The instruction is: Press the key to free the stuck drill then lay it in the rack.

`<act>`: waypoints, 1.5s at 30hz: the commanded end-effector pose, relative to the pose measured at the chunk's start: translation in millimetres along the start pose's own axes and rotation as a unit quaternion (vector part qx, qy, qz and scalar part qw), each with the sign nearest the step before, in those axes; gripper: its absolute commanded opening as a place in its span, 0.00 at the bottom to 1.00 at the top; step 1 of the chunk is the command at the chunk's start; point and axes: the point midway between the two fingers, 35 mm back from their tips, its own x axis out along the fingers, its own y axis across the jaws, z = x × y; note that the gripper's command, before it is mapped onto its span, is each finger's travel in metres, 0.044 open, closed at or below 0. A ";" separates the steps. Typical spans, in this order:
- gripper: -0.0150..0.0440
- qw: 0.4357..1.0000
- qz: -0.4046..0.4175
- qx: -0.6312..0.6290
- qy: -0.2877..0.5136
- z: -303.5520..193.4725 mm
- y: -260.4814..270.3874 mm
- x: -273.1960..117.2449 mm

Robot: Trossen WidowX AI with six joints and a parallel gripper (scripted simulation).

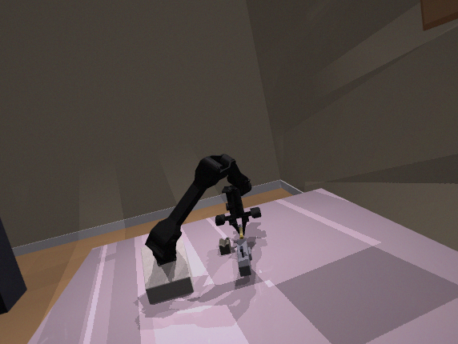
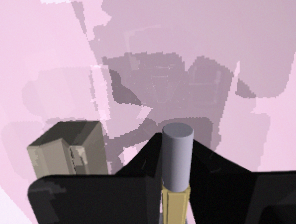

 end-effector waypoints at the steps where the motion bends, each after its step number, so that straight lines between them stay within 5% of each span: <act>1: 0.25 1.000 0.000 0.001 -0.001 0.0 0.1 -3.4; 45: 0.25 1.000 0.000 0.001 -0.001 -2.6 -1.3 -22.8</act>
